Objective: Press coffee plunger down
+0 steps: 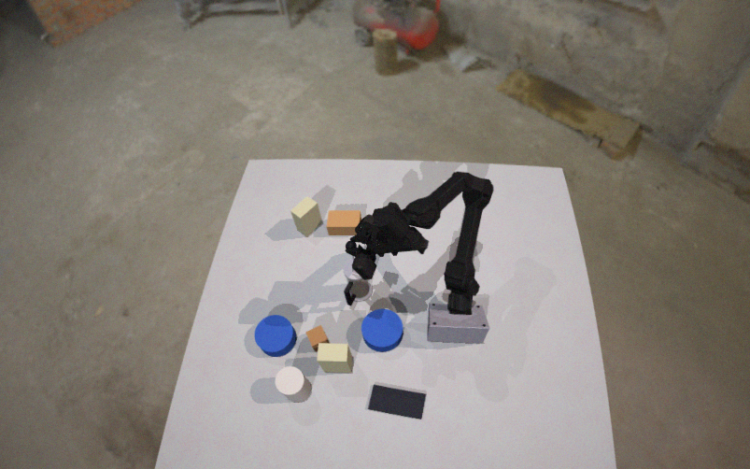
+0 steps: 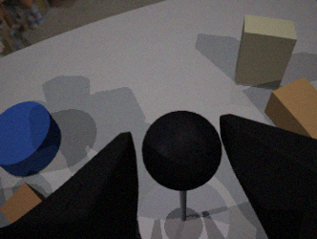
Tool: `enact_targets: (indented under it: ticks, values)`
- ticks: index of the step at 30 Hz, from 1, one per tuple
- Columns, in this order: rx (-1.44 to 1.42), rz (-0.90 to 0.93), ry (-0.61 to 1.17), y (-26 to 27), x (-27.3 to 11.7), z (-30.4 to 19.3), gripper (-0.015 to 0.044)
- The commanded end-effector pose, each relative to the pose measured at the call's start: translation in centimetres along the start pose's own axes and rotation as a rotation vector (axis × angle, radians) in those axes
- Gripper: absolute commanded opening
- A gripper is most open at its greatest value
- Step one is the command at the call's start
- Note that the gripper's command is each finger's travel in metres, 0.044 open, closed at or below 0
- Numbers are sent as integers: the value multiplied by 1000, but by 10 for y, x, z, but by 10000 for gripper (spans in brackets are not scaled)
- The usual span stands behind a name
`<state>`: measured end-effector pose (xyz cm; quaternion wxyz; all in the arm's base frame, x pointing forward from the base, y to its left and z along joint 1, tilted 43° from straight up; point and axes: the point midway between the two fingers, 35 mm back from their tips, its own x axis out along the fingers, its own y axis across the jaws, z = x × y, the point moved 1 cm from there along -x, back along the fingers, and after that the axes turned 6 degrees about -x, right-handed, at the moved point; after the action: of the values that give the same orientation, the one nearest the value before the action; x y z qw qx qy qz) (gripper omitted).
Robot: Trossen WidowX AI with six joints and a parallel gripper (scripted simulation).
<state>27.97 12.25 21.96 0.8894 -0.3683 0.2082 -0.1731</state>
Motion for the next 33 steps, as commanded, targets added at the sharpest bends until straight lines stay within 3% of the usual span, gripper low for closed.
enact_targets:
  ticks: [1,33]
  values:
    - [2,3,-2,-1,0,0,120]
    - [4,9,8,7,21,-28,120]
